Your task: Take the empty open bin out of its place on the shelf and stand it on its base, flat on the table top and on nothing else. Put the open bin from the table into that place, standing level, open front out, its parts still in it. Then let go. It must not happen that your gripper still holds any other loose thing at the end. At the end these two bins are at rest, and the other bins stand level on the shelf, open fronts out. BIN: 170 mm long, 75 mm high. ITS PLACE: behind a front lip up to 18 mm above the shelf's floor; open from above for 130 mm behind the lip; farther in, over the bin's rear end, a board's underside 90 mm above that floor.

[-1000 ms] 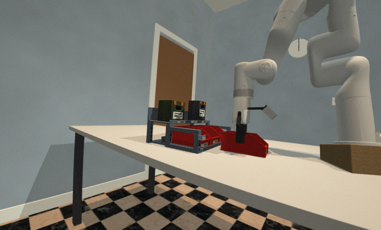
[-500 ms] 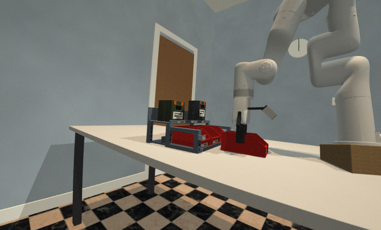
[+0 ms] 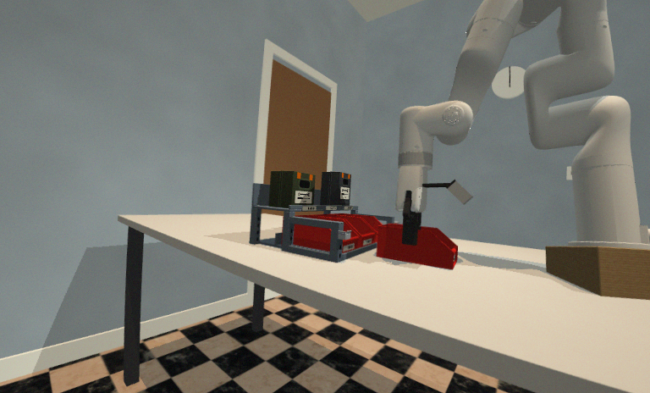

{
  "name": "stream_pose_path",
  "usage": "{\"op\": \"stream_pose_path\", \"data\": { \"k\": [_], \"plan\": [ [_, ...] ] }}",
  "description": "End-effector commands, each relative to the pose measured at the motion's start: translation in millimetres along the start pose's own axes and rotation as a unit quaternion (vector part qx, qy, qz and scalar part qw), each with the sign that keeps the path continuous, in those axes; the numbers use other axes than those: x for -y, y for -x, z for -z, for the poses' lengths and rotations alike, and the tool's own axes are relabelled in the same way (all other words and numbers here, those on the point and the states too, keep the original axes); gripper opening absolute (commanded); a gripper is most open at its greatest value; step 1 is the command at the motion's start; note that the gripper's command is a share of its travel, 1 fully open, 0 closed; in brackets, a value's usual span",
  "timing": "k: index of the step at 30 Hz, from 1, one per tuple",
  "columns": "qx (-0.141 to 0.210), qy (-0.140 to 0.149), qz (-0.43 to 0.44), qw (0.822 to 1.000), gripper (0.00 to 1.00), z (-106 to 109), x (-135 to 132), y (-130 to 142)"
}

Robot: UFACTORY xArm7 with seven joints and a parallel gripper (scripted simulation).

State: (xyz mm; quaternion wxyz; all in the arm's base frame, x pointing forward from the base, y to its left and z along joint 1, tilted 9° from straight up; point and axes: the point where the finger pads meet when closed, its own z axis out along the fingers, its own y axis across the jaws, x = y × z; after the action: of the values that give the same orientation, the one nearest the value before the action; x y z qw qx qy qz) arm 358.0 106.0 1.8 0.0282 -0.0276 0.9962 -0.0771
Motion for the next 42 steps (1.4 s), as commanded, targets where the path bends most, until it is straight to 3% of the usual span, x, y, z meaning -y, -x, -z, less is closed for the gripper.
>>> {"op": "stream_pose_path", "data": {
  "k": [1,27,42],
  "plan": [
    [0.001,0.001,0.0,1.0,0.26,1.0,-0.6,1.1],
    [0.001,0.001,0.0,1.0,0.26,15.2,-0.6,1.1],
    [0.001,0.001,0.0,1.0,0.26,36.5,-0.5,1.1]
  ]
}}
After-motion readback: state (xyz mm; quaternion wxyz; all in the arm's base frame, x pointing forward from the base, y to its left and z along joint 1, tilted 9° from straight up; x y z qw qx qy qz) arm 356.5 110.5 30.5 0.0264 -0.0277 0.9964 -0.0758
